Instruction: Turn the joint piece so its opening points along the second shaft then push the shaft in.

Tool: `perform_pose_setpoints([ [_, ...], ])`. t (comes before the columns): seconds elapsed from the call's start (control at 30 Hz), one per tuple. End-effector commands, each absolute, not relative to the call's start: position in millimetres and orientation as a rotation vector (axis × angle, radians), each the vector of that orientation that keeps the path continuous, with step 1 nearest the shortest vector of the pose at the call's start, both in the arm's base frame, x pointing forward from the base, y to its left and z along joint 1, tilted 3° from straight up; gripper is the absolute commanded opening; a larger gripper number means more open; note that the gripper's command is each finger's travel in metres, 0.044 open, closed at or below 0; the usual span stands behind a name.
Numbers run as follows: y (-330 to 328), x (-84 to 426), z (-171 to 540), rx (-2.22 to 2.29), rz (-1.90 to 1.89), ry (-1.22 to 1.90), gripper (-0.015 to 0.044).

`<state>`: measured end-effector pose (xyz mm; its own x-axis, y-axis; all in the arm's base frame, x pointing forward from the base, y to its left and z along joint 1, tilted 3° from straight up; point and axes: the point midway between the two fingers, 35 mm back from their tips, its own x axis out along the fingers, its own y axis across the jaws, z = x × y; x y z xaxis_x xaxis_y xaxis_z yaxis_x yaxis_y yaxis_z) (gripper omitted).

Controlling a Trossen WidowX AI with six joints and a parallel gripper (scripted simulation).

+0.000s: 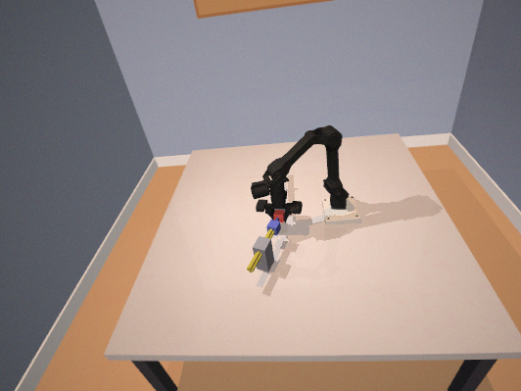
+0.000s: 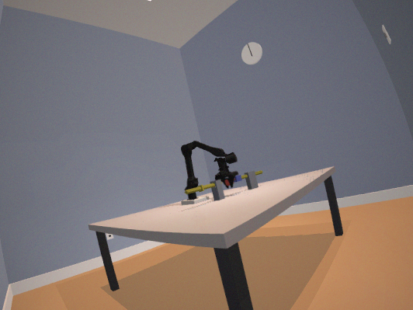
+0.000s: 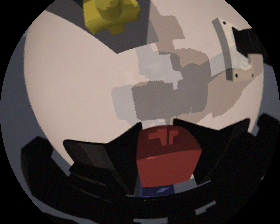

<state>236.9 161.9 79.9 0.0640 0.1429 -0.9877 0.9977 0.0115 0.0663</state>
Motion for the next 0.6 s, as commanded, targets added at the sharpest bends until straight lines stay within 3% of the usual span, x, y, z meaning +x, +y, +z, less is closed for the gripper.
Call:
perform_pose_setpoints([
  [0.0, 161.0, 238.9, 82.6, 1.252, -1.074, 1.249, 0.0000],
  [0.57, 160.1, 244.0, 90.4, 1.063, -1.052, 1.179, 0.0000],
])
